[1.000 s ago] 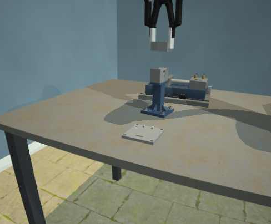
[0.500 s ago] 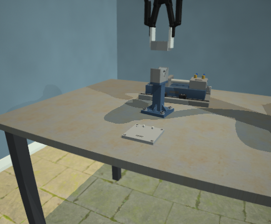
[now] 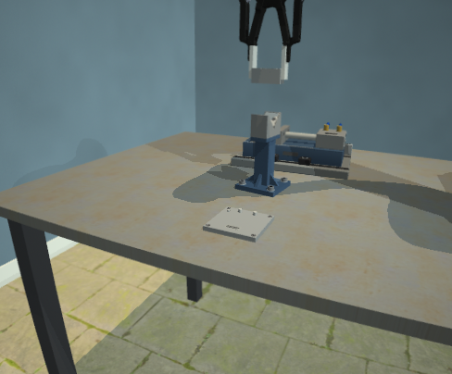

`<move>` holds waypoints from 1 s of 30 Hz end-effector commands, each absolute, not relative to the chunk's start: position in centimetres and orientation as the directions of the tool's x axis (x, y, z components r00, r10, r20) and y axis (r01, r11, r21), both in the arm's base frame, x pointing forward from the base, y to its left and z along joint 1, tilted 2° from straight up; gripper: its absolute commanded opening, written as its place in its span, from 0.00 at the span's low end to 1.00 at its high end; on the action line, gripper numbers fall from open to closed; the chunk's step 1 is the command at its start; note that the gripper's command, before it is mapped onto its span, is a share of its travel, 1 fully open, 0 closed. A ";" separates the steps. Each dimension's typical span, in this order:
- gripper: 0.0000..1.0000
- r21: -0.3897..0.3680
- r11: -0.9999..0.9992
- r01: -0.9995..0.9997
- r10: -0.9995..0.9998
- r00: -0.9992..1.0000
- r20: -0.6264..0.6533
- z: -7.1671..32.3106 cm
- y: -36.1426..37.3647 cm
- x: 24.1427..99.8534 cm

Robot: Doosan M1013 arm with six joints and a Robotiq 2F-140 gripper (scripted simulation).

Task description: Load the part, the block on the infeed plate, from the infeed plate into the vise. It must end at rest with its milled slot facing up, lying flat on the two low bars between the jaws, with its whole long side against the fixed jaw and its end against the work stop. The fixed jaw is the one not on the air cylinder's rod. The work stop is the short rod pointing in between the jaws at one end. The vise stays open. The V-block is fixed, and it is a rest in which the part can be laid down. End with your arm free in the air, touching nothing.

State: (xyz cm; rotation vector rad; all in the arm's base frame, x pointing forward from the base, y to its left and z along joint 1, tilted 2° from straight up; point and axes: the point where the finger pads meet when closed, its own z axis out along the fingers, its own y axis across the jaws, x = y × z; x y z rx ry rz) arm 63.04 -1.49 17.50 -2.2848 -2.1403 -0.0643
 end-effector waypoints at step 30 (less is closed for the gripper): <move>0.00 0.036 0.487 0.873 0.873 -0.488 0.021 17.4 -9.2 65.0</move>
